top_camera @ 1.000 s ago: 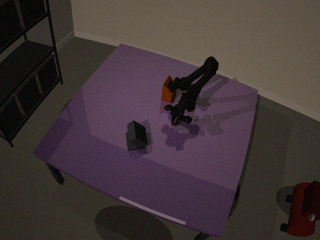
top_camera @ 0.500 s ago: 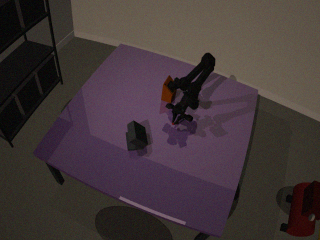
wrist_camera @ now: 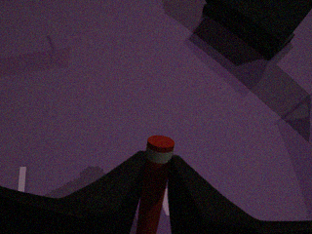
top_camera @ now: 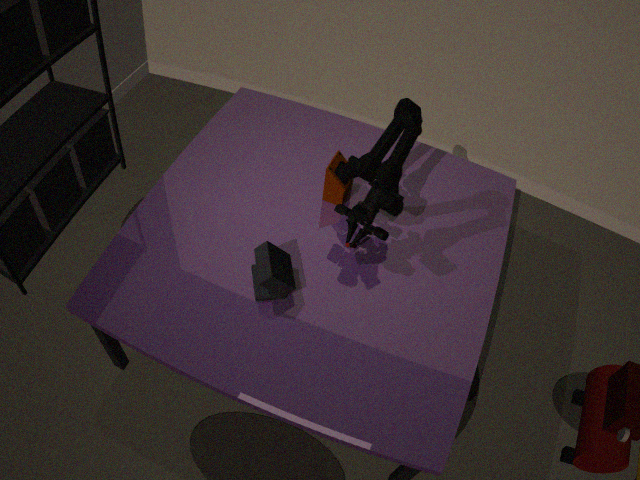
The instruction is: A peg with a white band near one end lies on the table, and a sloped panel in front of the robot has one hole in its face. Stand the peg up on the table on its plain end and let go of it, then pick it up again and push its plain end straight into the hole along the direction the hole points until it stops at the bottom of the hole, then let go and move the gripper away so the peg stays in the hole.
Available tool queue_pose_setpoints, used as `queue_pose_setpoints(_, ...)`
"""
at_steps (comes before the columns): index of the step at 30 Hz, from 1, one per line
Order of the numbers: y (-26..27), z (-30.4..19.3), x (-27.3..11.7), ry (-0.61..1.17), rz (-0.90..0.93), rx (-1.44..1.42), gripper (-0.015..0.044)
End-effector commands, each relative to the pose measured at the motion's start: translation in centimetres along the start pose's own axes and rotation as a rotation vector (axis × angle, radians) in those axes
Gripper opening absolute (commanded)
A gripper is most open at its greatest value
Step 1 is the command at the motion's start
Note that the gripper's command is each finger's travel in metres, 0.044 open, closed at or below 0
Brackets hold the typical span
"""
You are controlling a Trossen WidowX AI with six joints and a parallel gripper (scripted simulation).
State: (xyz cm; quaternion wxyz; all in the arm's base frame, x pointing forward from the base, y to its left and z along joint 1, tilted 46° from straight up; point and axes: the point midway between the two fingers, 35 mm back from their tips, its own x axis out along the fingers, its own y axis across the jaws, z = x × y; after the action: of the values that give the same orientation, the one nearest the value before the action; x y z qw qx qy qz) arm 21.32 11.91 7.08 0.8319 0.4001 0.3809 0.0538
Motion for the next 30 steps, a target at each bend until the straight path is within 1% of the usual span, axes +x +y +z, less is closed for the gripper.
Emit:
queue_pose_setpoints(1, -0.3, -0.3, -0.2, -0.039, -0.005, 0.006, 0.0051)
queue_pose_setpoints(30, -0.3, -1.5, -1.8, -0.290, -0.006, 0.008, 0.0051)
